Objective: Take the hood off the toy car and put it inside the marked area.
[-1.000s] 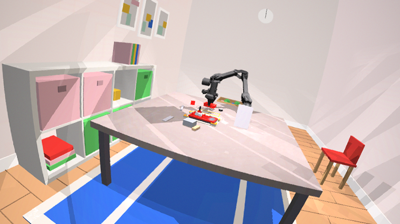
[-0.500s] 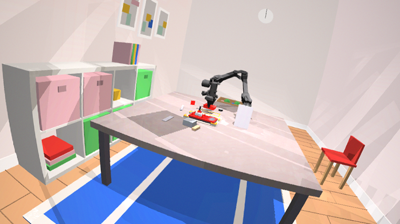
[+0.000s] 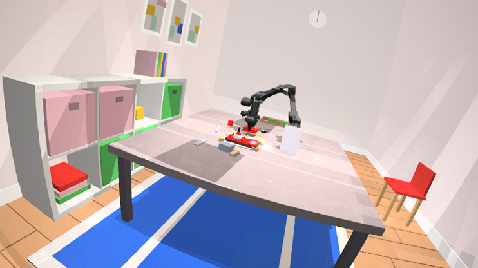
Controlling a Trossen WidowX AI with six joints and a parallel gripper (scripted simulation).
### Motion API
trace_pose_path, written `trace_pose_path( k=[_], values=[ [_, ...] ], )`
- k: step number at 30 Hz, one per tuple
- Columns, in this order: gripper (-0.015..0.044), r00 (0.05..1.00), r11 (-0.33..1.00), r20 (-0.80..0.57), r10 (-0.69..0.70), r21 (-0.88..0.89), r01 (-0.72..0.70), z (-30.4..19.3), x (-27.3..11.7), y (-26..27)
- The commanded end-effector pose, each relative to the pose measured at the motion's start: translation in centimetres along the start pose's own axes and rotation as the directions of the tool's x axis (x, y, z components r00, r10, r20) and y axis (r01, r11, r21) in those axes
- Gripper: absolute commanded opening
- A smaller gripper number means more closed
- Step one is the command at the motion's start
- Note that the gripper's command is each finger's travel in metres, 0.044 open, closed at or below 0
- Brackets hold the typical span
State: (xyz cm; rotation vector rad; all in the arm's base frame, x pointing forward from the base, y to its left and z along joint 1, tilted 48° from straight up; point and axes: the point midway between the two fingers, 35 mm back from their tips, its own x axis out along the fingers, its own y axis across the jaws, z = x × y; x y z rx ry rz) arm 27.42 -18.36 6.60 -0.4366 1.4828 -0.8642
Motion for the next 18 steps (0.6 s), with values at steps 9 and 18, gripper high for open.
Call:
trace_pose_path(
  k=[9, 18],
  values=[
    [0.0, 1.0, 1.0, -0.003, -0.006, -0.005, 0.006, -0.2, 0.85, -0.09],
    [0.0, 1.0, 1.0, -0.003, -0.006, -0.005, 0.006, -0.19, 1.24, -0.09]
  ],
)
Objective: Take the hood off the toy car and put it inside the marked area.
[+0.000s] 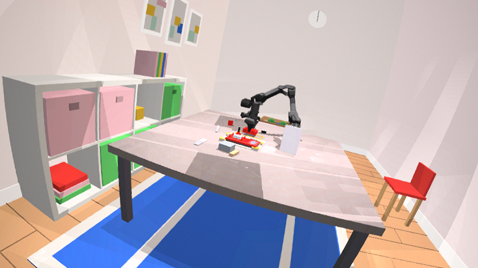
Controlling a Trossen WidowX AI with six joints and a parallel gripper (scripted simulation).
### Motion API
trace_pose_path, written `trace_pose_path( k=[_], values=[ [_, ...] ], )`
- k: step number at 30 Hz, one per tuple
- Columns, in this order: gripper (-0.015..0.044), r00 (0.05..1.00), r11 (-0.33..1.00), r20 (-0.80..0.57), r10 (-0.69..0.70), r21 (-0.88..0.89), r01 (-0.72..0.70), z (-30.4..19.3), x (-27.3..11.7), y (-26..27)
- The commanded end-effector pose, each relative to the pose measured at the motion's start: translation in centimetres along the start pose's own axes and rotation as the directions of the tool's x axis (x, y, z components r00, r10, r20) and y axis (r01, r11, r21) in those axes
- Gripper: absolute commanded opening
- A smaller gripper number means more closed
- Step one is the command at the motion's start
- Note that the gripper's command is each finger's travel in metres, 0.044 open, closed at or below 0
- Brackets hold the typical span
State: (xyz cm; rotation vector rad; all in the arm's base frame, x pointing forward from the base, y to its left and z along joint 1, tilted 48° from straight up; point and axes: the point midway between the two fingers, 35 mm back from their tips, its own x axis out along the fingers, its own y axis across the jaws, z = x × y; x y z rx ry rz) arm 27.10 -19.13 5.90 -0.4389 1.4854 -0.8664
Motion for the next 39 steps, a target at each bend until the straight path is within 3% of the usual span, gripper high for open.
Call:
trace_pose_path(
  k=[1, 32, 39],
  values=[
    [0.0, 1.0, 1.0, 0.0, -0.003, -0.004, 0.003, 0.0, 0.2, 0.0],
    [0.0, 1.0, 1.0, 0.0, -0.004, -0.004, 0.004, 0.0, 1.7, -0.1],
    [0.0184, 1.0, 1.0, 0.0, -0.005, 0.0, 0.005, 0.0, 1.6, -0.1]
  ],
)
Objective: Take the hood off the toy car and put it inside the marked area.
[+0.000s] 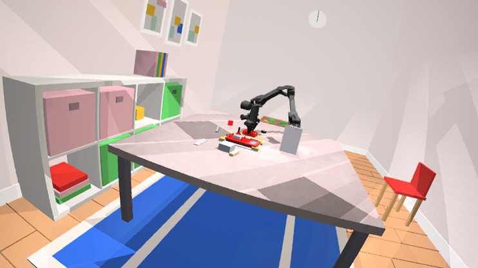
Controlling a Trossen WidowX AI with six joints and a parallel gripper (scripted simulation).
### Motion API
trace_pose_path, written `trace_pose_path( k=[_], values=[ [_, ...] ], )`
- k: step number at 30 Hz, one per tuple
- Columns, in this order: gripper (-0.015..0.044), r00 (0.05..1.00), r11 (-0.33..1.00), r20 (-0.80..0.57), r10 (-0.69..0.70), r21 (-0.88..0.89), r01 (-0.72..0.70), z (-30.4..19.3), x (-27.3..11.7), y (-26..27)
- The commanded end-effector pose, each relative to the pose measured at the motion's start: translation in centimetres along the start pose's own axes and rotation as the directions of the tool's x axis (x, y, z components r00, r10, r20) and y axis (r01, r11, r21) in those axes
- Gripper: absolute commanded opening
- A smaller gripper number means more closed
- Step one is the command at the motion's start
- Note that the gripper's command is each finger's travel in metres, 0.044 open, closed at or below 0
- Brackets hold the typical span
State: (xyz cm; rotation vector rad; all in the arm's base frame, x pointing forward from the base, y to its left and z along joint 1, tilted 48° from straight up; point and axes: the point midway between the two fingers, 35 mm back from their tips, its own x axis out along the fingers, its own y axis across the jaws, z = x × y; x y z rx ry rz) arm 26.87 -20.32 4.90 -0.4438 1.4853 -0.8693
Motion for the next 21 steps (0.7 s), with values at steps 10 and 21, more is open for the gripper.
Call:
trace_pose_path(
  k=[10, 21],
  values=[
    [0.044, 1.0, 1.0, 0.0, 0.001, 0.001, -0.001, 0.0, -0.2, 0.0],
    [0.044, 1.0, 1.0, -0.002, 0.002, 0.0, -0.002, 0.1, -7.1, 0.1]
  ],
)
